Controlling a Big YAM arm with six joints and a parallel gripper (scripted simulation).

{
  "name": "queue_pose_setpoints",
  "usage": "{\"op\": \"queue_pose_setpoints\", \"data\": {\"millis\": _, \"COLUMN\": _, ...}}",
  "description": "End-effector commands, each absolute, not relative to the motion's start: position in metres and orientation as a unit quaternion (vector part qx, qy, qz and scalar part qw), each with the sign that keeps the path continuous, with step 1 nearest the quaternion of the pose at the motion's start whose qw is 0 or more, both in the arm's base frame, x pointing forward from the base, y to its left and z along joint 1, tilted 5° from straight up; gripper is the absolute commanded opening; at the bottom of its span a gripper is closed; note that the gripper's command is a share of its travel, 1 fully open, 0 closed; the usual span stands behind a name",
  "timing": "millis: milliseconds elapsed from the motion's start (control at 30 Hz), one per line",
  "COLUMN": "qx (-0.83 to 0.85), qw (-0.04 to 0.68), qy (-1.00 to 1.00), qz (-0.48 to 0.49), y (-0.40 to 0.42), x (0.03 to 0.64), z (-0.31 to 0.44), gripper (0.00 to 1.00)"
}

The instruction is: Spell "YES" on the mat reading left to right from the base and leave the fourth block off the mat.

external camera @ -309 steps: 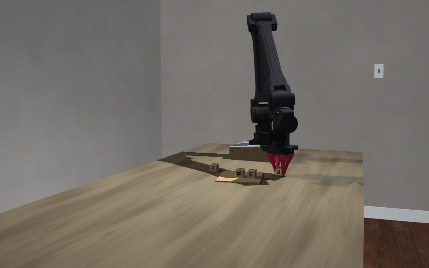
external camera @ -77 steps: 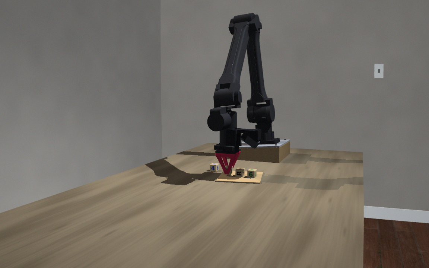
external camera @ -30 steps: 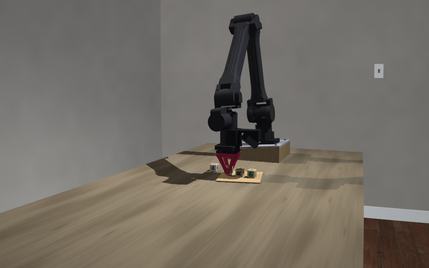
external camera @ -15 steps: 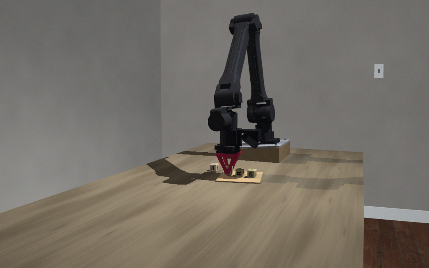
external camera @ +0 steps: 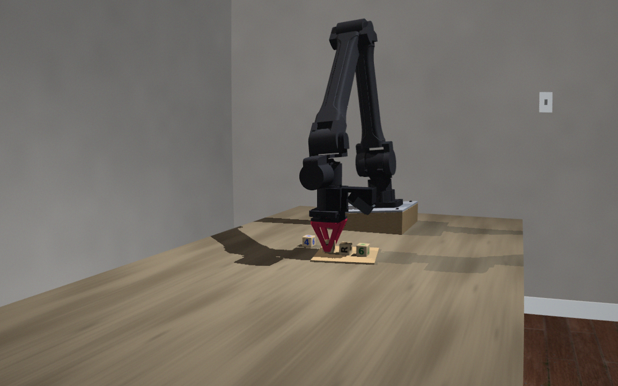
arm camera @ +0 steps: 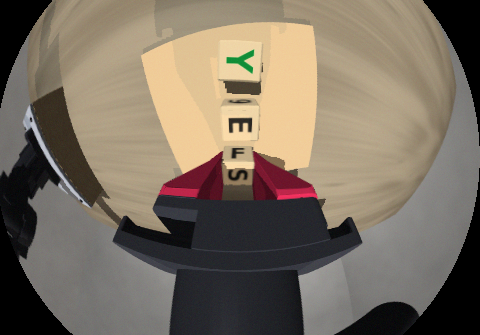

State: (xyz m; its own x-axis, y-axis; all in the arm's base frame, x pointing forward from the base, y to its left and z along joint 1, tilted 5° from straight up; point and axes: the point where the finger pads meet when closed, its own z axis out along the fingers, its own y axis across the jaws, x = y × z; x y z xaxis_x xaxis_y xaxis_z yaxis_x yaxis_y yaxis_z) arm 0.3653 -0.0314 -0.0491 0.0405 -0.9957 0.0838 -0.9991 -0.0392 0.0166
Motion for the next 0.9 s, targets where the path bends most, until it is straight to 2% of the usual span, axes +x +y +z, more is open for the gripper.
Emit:
{"op": "queue_pose_setpoints", "data": {"millis": 0, "qx": 0.726, "qw": 0.034, "qy": -0.687, "qz": 0.022, "y": -0.0292, "x": 0.3637, "z": -0.0534, "gripper": 0.21}}
{"op": "queue_pose_setpoints", "data": {"millis": 400, "qx": 0.726, "qw": 0.034, "qy": -0.687, "qz": 0.023, "y": -0.0292, "x": 0.3637, "z": -0.0533, "gripper": 0.21}}
{"op": "queue_pose_setpoints", "data": {"millis": 433, "qx": 0.726, "qw": 0.034, "qy": -0.687, "qz": 0.023, "y": -0.0292, "x": 0.3637, "z": -0.0533, "gripper": 0.25}}
{"op": "queue_pose_setpoints", "data": {"millis": 500, "qx": 0.726, "qw": 0.034, "qy": -0.687, "qz": 0.023, "y": -0.0292, "x": 0.3637, "z": -0.0533, "gripper": 0.25}}
{"op": "queue_pose_setpoints", "data": {"millis": 533, "qx": 0.726, "qw": 0.034, "qy": -0.687, "qz": 0.023, "y": -0.0292, "x": 0.3637, "z": -0.0533, "gripper": 0.28}}
{"op": "queue_pose_setpoints", "data": {"millis": 600, "qx": 0.726, "qw": 0.034, "qy": -0.687, "qz": 0.023, "y": -0.0292, "x": 0.3637, "z": -0.0533, "gripper": 0.28}}
{"op": "queue_pose_setpoints", "data": {"millis": 633, "qx": 0.726, "qw": 0.034, "qy": -0.687, "qz": 0.023, "y": -0.0292, "x": 0.3637, "z": -0.0533, "gripper": 0.32}}
{"op": "queue_pose_setpoints", "data": {"millis": 700, "qx": 0.726, "qw": 0.034, "qy": -0.687, "qz": 0.023, "y": -0.0292, "x": 0.3637, "z": -0.0533, "gripper": 0.32}}
{"op": "queue_pose_setpoints", "data": {"millis": 733, "qx": 0.726, "qw": 0.034, "qy": -0.687, "qz": 0.023, "y": -0.0292, "x": 0.3637, "z": -0.0533, "gripper": 0.36}}
{"op": "queue_pose_setpoints", "data": {"millis": 867, "qx": 0.726, "qw": 0.034, "qy": -0.687, "qz": 0.023, "y": -0.0292, "x": 0.3637, "z": -0.0533, "gripper": 0.40}}
